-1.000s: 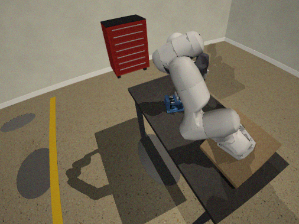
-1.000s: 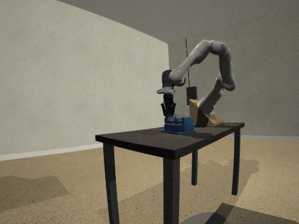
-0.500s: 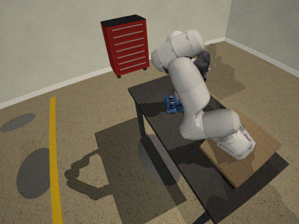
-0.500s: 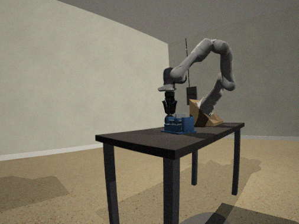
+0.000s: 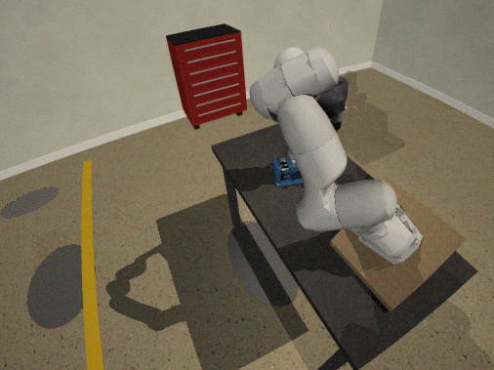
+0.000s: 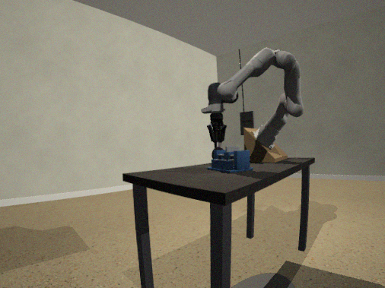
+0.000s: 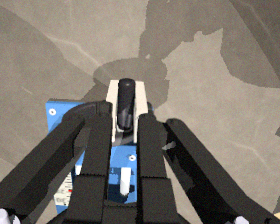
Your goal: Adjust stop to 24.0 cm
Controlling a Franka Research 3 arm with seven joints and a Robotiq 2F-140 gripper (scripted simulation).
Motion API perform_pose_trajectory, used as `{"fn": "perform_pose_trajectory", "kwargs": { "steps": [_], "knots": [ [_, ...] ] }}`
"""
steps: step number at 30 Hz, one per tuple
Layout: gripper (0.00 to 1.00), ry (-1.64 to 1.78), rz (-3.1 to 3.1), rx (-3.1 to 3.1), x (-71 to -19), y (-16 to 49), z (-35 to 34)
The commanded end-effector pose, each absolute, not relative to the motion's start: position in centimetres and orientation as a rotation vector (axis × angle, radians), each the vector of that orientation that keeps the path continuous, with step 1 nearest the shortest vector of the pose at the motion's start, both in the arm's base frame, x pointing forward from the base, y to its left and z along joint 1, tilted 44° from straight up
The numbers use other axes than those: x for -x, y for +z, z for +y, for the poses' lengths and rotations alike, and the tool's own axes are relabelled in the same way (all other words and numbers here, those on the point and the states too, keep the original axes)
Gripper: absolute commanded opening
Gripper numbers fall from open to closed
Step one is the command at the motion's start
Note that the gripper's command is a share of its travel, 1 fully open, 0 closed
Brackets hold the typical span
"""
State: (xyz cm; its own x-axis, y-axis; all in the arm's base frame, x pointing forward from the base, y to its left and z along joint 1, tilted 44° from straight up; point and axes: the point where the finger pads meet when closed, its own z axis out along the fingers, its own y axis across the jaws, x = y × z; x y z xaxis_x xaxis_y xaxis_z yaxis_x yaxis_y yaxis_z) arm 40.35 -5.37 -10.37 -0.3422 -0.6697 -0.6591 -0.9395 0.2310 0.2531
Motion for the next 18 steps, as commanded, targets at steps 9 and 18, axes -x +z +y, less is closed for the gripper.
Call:
{"fn": "perform_pose_trajectory", "kwargs": {
  "steps": [9,18],
  "knots": [
    [0.04,0.86,2.112,1.471,-42.9,-10.4,-6.7],
    [0.04,0.86,2.112,1.471,-44.0,-11.1,-6.7]
  ]
}}
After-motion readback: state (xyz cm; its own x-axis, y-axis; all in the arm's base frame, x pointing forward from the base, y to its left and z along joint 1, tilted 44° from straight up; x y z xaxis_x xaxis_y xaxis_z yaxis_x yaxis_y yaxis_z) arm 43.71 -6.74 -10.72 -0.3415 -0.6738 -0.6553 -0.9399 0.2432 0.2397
